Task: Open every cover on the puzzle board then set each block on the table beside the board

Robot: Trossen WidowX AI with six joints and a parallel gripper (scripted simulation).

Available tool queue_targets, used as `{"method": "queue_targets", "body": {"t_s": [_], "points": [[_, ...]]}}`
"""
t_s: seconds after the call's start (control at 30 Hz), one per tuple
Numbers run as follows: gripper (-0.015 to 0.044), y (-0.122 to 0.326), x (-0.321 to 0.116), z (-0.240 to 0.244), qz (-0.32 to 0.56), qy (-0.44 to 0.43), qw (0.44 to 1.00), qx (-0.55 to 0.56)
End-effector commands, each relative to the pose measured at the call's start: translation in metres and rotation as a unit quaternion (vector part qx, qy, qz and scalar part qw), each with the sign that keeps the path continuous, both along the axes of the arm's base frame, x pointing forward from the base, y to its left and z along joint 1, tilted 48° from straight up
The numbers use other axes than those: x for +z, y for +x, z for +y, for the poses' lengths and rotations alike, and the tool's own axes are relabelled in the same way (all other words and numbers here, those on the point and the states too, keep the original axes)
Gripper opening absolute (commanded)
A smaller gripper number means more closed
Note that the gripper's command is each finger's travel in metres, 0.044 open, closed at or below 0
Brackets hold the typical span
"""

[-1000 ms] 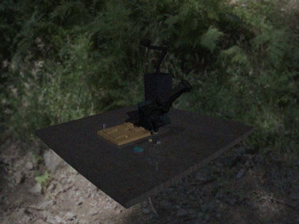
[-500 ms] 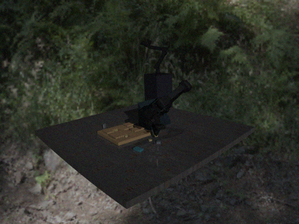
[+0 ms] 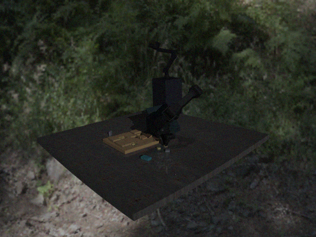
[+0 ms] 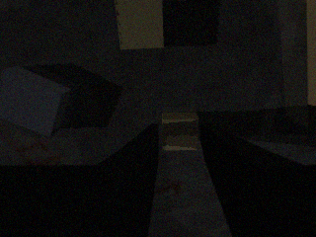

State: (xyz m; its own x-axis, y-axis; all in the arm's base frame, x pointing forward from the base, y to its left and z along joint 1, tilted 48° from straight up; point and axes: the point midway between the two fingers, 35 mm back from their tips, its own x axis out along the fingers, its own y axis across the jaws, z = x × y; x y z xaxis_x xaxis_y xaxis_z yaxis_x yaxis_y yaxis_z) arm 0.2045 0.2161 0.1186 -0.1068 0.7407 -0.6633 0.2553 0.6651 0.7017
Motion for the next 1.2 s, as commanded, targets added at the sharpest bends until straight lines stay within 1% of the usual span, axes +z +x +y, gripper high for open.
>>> {"method": "queue_targets", "body": {"t_s": [0.0,0.27,0.3,1.03,1.17], "points": [[0.0211,0.0,0.0,0.0,0.0,0.0,1.0,0.001],[0.0421,0.0,0.001,0.0,0.0,0.0,1.0,0.001],[0.044,0.0,0.001,-0.002,0.0,-0.001,1.0,0.001],[0.044,0.008,0.046,-0.053,0.001,-0.004,1.0,-0.001],[0.044,0.008,0.049,-0.057,0.001,-0.003,1.0,-0.001]]}}
